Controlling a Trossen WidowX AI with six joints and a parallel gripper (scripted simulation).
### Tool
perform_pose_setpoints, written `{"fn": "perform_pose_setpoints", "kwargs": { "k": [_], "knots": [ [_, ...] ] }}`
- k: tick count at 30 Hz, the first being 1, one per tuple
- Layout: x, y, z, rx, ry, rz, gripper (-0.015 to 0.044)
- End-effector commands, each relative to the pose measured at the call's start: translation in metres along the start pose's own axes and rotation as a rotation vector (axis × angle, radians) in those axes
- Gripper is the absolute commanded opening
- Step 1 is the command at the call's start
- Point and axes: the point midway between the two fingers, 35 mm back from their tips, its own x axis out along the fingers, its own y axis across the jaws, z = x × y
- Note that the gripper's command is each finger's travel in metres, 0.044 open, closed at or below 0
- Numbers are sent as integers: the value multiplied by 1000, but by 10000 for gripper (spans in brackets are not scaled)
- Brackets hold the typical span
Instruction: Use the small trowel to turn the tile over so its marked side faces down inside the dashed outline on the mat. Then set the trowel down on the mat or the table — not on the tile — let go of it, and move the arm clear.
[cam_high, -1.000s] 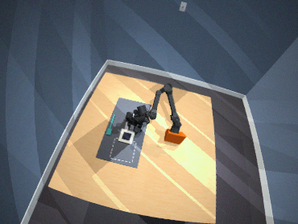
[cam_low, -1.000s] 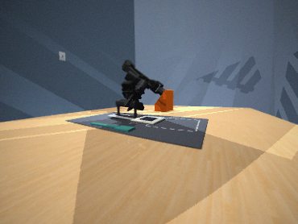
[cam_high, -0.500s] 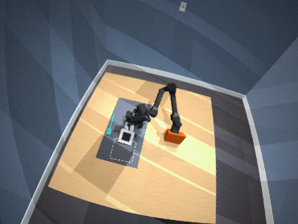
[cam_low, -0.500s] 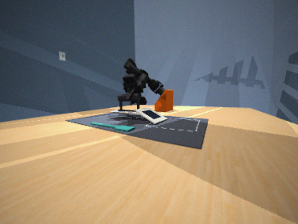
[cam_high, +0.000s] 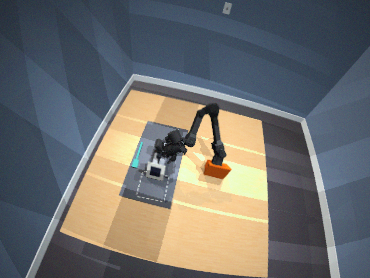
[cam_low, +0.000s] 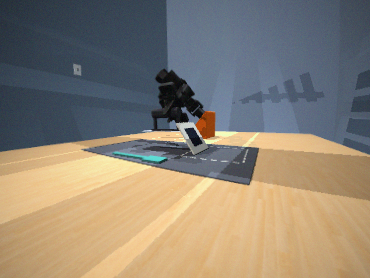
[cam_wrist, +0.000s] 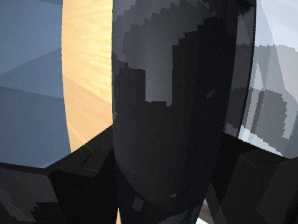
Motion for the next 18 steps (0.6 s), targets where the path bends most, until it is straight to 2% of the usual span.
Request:
{"fn": "perform_pose_setpoints", "kwargs": {
  "k": [1, 18],
  "knots": [
    [-3, 7, -15, 1, 8, 14, 0],
    [0, 3, -52, 2, 9, 14, 0]
  ]
}}
